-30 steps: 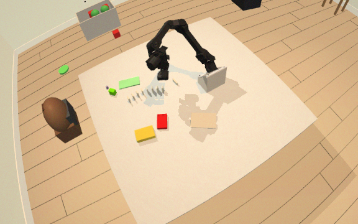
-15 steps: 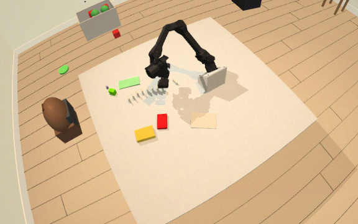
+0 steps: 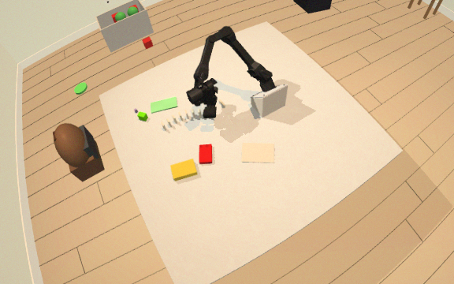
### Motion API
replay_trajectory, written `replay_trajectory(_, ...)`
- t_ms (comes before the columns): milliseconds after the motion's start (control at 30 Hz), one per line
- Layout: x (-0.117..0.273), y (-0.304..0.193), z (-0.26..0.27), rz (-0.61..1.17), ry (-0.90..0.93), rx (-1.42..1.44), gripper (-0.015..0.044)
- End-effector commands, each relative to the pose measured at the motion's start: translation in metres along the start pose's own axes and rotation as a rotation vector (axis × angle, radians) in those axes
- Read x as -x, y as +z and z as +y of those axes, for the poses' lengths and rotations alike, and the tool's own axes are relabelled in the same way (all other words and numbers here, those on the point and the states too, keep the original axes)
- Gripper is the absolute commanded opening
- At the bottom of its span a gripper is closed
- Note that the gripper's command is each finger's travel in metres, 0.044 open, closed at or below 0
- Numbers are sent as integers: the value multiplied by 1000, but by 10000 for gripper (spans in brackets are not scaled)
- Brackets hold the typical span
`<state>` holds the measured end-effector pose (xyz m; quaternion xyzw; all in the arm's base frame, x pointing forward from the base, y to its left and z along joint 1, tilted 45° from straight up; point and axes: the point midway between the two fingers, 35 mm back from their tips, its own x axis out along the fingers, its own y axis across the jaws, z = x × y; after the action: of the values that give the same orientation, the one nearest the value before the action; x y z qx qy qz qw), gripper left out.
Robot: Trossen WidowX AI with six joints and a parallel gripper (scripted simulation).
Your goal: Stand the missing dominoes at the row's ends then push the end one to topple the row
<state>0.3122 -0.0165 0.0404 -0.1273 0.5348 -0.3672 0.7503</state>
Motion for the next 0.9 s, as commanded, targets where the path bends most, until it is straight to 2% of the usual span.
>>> replay_trajectory(0, -2, -1, 0, -5, -3, 8, 107)
replay_trajectory(200, -2, -1, 0, -5, -3, 8, 107)
replay_trajectory(633, -2, -1, 0, -5, -3, 8, 440)
replay_trajectory(767, 7, 1, 2, -4, 1, 8, 440)
replay_trajectory(867, 53, 4, 7, 1, 10, 7, 440)
